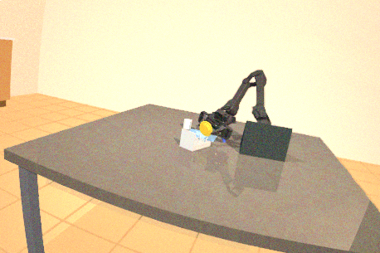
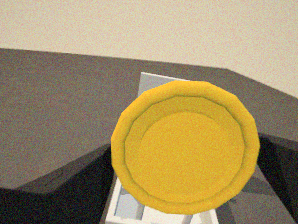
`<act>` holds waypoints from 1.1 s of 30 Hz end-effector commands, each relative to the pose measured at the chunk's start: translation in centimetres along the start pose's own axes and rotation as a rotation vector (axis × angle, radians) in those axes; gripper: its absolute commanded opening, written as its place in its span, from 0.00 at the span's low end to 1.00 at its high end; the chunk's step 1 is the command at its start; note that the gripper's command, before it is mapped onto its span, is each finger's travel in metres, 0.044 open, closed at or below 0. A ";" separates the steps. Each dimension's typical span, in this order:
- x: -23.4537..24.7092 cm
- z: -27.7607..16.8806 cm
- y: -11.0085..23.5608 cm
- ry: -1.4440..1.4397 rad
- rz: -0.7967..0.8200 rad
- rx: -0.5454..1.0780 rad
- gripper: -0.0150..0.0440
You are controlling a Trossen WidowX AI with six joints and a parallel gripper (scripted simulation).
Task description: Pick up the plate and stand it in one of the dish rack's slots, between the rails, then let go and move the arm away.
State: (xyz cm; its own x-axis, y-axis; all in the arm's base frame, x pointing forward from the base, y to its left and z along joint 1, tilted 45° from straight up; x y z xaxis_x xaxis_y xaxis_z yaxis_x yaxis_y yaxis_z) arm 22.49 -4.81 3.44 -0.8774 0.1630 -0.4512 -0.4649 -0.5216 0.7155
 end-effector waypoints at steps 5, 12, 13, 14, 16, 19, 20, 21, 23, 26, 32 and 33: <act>0.0 0.1 -1.0 -0.001 0.004 -0.004 0.25; -0.1 0.3 -2.2 0.005 -0.002 -0.003 0.25; -0.1 0.3 -2.2 0.005 -0.002 -0.003 0.25; -0.1 0.3 -2.2 0.005 -0.002 -0.003 0.25; -0.1 0.3 -2.2 0.005 -0.002 -0.003 0.25; -0.1 0.4 -2.7 0.010 -0.006 -0.002 0.25; -0.1 0.4 -2.8 0.011 -0.007 -0.002 0.25; -0.1 0.4 -2.8 0.011 -0.007 -0.002 0.25; -0.1 0.4 -2.8 0.011 -0.007 -0.002 0.25; 0.1 -0.7 -3.0 0.014 -0.010 0.000 0.25; 0.4 -1.7 -3.1 0.015 -0.012 0.002 0.25; 0.4 -1.5 -3.0 0.011 -0.009 0.006 0.25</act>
Point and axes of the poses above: the point midway between the two fingers, 35 mm back from their tips, its own y axis back along the fingers, its own x axis across the jaws, z = x × y, the point moved 6 cm from there along y, back along the fingers, and after that the axes turned 4 degrees about -y, right-handed, at the moved point
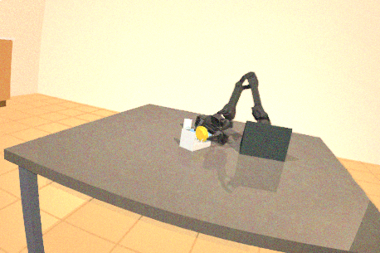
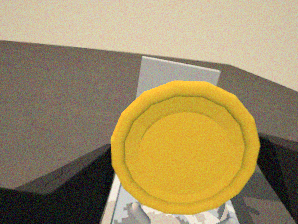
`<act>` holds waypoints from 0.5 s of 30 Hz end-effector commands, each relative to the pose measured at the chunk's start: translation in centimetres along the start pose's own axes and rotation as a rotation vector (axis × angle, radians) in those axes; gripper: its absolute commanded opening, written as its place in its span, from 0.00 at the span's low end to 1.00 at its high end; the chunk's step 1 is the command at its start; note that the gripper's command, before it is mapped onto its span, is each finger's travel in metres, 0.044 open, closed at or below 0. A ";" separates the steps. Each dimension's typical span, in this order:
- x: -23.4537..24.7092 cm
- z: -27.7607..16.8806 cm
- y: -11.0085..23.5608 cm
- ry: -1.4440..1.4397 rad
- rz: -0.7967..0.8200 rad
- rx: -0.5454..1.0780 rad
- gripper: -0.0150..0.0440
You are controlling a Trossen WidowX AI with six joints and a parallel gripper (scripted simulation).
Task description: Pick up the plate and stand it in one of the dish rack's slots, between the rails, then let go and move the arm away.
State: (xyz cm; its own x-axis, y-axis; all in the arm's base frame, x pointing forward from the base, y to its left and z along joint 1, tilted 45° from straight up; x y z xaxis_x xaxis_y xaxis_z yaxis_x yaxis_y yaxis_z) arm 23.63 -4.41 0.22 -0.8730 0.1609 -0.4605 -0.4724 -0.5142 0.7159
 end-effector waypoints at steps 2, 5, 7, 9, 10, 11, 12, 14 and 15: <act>-0.1 0.2 0.0 0.001 -0.001 0.000 0.25; -0.1 0.2 0.0 0.001 -0.001 0.000 0.25; -0.1 0.2 0.0 0.001 -0.001 0.000 0.25; -0.1 0.2 0.0 0.001 -0.001 0.000 0.25; -0.1 0.2 0.0 0.001 -0.001 0.000 0.25; -0.1 0.1 0.0 0.003 -0.001 0.000 0.30; -0.1 0.1 0.0 0.004 0.000 -0.001 0.34; -0.1 0.1 0.0 0.004 0.000 -0.001 0.43; -0.1 0.1 0.0 0.004 0.000 -0.001 0.48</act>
Point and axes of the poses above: the point midway between the two fingers, 35 mm back from their tips, its own y axis back along the fingers, its own x axis across the jaws, z = x × y, the point moved 6 cm from there along y, back along the fingers, and after that the axes turned 4 degrees about -y, right-handed, at the moved point
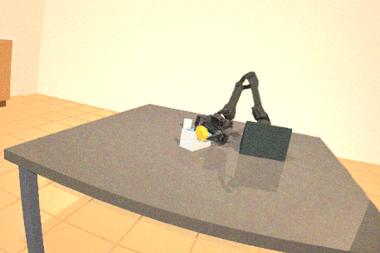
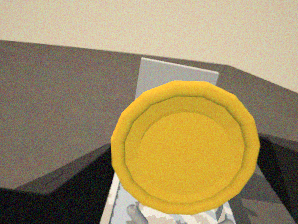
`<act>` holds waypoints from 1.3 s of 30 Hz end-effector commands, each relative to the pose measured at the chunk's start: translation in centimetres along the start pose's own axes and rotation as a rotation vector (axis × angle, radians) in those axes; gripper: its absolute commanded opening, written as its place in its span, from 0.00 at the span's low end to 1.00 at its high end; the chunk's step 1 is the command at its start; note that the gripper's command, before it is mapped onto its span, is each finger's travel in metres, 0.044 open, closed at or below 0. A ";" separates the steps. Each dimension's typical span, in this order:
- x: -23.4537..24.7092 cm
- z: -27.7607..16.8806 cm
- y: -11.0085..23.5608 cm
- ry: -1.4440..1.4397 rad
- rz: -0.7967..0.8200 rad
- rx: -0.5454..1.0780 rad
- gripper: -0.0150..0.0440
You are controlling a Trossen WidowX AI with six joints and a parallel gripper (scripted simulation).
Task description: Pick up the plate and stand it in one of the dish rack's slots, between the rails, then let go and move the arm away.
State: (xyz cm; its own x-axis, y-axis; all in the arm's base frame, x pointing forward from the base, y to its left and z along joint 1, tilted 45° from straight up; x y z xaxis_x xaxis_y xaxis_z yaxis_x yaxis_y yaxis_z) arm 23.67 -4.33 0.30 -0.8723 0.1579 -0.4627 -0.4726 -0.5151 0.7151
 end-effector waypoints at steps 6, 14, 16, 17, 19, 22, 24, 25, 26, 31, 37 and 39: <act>0.0 0.0 0.0 0.000 0.000 0.000 0.74; 0.0 0.0 0.0 0.000 0.000 0.000 0.93; 0.0 0.0 0.0 0.000 0.000 0.000 0.93; 0.0 0.0 0.0 0.000 0.000 0.000 0.93; -0.1 0.2 0.0 0.000 0.001 0.000 0.93; -1.3 2.7 0.3 -0.001 0.011 0.002 0.93; -2.0 5.0 0.5 -0.002 0.015 0.001 0.93; -2.3 6.2 0.7 -0.003 0.016 0.000 0.93; -2.5 7.3 0.9 -0.005 0.015 -0.003 0.93; -3.3 11.4 1.5 -0.014 0.010 -0.019 0.93; -3.3 11.5 1.4 -0.033 0.019 -0.010 0.93; -3.2 11.6 1.3 -0.084 0.044 0.017 0.93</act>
Point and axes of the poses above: the point midway between the two fingers, 35 mm back from their tips, its own y axis back along the fingers, its own x axis across the jaws, z = x × y, the point moved 6 cm from there along y, back along the fingers, and after that the axes turned 4 degrees about -y, right-handed, at the moved point
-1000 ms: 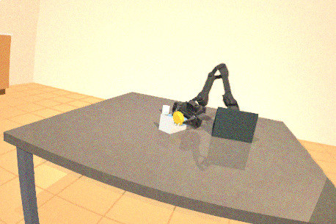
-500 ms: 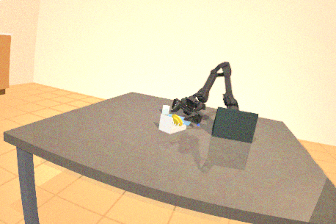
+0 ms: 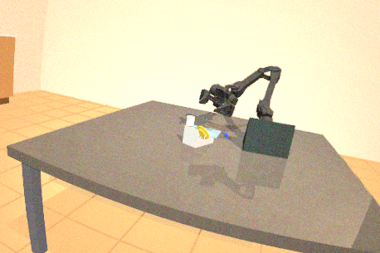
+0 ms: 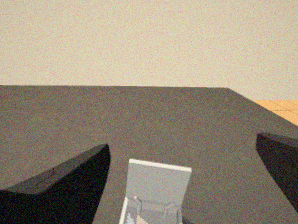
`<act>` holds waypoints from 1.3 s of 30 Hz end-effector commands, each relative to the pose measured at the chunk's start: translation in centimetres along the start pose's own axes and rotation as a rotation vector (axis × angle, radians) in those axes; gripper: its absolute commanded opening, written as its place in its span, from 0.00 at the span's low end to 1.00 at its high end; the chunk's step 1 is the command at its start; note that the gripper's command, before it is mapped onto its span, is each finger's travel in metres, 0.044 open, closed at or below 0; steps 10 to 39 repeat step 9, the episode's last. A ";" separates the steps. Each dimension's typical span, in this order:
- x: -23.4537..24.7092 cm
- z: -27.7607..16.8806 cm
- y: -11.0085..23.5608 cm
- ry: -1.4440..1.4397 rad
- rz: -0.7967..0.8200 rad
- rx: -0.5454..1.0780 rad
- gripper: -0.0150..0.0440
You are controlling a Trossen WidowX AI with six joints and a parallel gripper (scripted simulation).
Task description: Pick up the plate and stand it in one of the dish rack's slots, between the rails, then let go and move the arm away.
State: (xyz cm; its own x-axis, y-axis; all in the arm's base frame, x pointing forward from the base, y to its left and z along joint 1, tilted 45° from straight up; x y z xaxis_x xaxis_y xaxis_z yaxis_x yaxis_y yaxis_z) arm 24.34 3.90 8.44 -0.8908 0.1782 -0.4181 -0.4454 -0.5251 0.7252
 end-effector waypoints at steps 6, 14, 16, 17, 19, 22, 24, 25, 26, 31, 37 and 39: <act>0.1 1.2 -0.3 -0.202 0.081 0.123 0.93; 0.3 1.5 -0.5 -0.282 0.110 0.183 0.93; 0.3 1.5 -0.5 -0.282 0.110 0.183 0.93; 0.3 1.5 -0.5 -0.282 0.110 0.183 0.93; 0.3 1.5 -0.5 -0.282 0.110 0.183 0.93; 0.3 1.5 -0.5 -0.282 0.110 0.183 0.93; 0.3 1.5 -0.5 -0.282 0.110 0.183 0.93; 0.3 1.5 -0.5 -0.282 0.110 0.183 0.93; 0.3 1.5 -0.5 -0.282 0.110 0.183 0.93; 0.3 1.5 -0.5 -0.282 0.110 0.183 0.93; 0.3 1.5 -0.5 -0.282 0.110 0.183 0.93; 0.3 1.5 -0.5 -0.282 0.110 0.183 0.93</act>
Point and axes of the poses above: the point midway between the two fingers, 35 mm back from their tips, its own y axis back along the fingers, its own x axis across the jaws, z = x × y, the point moved 6 cm from there along y, back along the fingers, and after that the axes turned 4 degrees about -y, right-handed, at the moved point
